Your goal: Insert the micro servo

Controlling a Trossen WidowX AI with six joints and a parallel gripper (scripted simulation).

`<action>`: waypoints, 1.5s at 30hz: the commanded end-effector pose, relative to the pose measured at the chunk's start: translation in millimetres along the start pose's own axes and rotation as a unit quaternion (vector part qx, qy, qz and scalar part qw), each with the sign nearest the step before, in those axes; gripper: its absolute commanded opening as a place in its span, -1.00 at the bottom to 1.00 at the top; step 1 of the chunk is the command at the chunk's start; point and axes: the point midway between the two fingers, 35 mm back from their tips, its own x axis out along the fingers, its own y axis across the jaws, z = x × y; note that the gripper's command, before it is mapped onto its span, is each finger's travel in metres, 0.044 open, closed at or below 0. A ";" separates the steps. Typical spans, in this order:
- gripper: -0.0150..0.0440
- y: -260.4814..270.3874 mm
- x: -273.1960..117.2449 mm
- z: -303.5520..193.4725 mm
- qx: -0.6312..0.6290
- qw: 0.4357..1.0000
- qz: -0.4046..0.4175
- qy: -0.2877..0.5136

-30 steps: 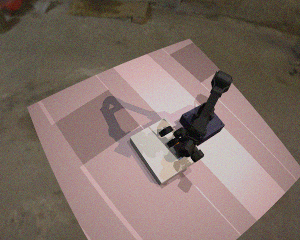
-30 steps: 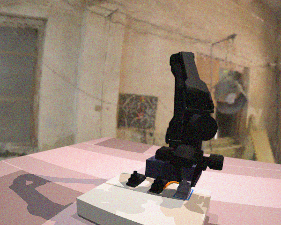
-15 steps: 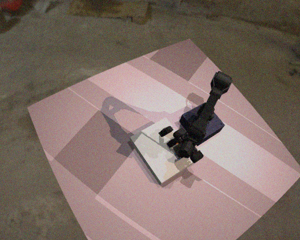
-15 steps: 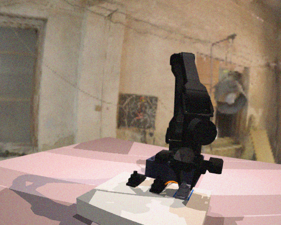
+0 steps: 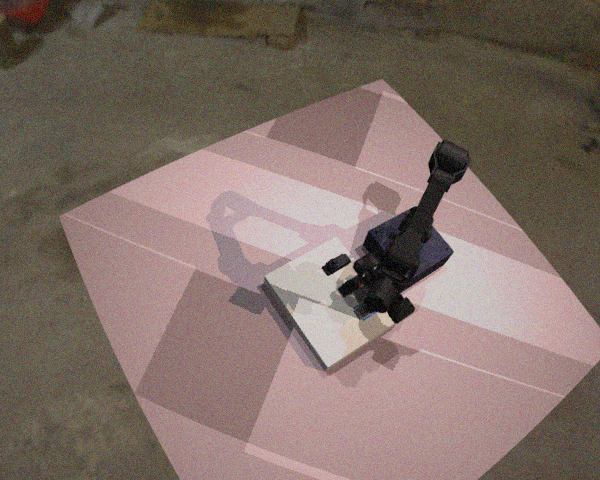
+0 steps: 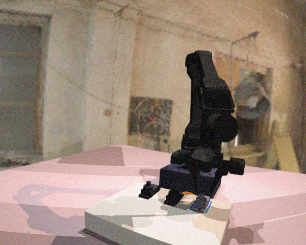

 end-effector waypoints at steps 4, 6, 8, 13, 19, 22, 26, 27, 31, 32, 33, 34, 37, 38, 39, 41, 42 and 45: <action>0.14 0.4 -12.6 0.6 0.001 1.000 0.001 -0.003; 0.14 0.1 -12.6 -0.2 0.001 1.000 0.001 -0.003; 0.32 0.7 -11.8 4.0 0.000 1.000 0.001 -0.002; 0.77 4.5 -34.0 38.3 -0.001 1.000 0.001 -0.004; 1.00 3.4 -67.3 92.0 0.001 1.000 0.001 -0.008; 1.00 0.6 -78.8 111.5 0.001 1.000 0.001 -0.009; 1.00 0.4 -79.6 112.9 0.001 1.000 0.001 -0.009; 1.00 0.4 -79.6 112.9 0.001 1.000 0.001 -0.009; 1.00 0.5 -92.7 110.7 0.002 1.000 0.002 -0.009; 1.00 0.4 -101.6 108.9 0.002 1.000 0.002 -0.009; 1.00 0.3 -110.1 106.9 0.003 1.000 0.002 -0.008; 1.00 0.1 -118.2 104.8 0.003 1.000 0.003 -0.008; 1.00 -0.2 -125.7 102.6 0.003 1.000 0.003 -0.008; 1.00 -0.2 -125.7 102.6 0.003 1.000 0.003 -0.008; 1.00 -0.2 -125.7 102.6 0.003 1.000 0.003 -0.008; 1.00 -0.2 -125.7 102.6 0.003 1.000 0.003 -0.008; 1.00 -0.2 -125.7 102.6 0.003 1.000 0.003 -0.008; 1.00 -0.2 -125.7 102.6 0.003 1.000 0.003 -0.008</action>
